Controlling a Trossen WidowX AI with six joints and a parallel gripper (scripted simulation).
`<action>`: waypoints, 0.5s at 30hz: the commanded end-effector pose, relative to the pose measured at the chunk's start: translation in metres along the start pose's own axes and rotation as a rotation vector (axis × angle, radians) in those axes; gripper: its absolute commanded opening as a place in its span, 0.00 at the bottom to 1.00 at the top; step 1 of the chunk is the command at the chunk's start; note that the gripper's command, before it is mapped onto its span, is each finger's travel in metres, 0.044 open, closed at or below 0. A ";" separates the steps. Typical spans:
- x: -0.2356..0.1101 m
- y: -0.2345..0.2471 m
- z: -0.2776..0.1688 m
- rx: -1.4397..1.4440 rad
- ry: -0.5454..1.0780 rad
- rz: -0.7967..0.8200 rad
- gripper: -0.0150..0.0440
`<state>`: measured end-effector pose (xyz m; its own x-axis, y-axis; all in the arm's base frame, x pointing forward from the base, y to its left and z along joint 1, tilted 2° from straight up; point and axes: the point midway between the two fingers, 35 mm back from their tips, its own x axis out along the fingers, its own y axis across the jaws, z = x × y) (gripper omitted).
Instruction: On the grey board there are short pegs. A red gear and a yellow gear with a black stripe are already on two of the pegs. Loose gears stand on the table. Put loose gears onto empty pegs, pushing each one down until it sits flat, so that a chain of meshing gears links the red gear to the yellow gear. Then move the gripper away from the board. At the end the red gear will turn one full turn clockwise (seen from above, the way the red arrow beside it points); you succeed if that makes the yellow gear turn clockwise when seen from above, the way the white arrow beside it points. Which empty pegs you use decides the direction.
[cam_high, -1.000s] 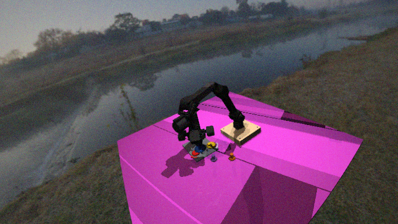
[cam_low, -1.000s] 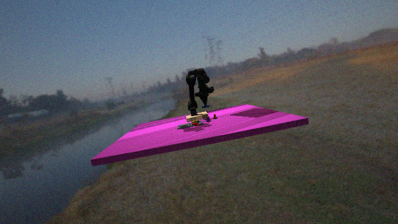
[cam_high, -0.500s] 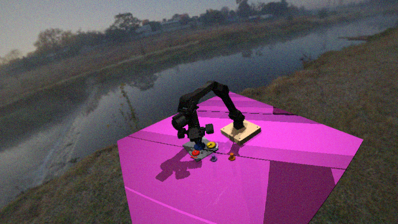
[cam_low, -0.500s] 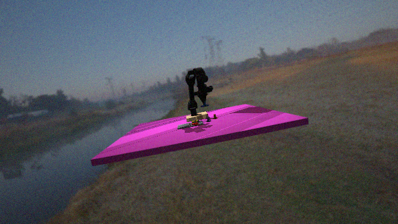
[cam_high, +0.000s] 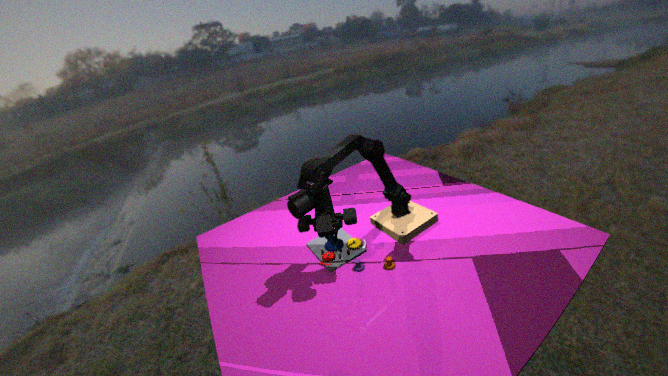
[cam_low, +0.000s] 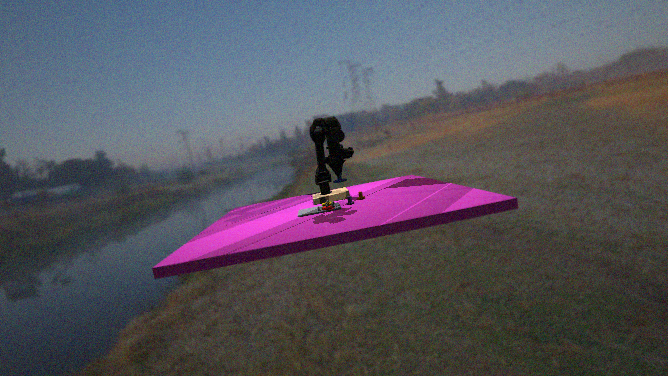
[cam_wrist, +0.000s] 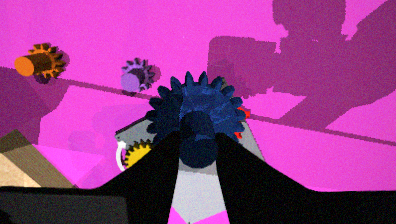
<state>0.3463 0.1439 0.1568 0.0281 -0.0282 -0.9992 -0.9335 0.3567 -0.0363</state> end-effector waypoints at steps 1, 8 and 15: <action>0.002 -0.002 -0.006 -0.002 0.001 -0.006 0.25; 0.008 -0.004 -0.016 -0.002 0.002 -0.006 0.25; 0.015 -0.005 -0.025 -0.001 0.002 -0.007 0.25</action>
<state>0.3438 0.1240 0.1443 0.0280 -0.0290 -0.9992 -0.9336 0.3565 -0.0365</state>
